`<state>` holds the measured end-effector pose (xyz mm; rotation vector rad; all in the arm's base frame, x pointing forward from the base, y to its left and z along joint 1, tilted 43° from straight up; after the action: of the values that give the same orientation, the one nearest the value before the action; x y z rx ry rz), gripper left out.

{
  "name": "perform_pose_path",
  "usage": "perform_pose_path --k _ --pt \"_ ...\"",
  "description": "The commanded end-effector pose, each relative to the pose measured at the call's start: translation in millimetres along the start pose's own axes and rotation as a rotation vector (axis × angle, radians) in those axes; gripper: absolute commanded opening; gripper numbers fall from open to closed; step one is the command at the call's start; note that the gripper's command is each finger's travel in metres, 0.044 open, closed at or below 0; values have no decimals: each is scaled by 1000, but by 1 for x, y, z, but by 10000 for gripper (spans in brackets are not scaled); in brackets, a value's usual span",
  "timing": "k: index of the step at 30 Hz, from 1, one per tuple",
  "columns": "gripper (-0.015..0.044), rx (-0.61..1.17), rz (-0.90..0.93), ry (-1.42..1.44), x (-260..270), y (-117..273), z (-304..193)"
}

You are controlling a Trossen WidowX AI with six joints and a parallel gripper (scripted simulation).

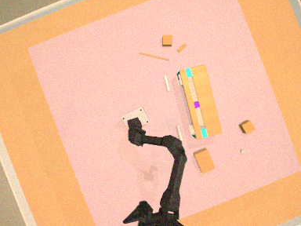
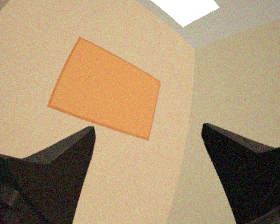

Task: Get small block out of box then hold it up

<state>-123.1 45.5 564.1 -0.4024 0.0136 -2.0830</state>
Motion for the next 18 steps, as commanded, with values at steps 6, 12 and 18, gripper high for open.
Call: perform_pose_path --k 6,12,18 --pt "400 50 148 -7 31 2 -13" --pt "400 149 441 -19 92 25 -37" --pt "400 244 719 -23 141 69 -57"
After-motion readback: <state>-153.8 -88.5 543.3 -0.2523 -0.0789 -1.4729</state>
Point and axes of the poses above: the point midway between the two fingers, 35 mm back from their tips, its own y axis back along the fingers, its own x axis across the jaws, z = x × y, the point moved 3 cm from there along y, back along the fingers, and after that the axes turned 3 degrees about y, right-handed, at the moved point
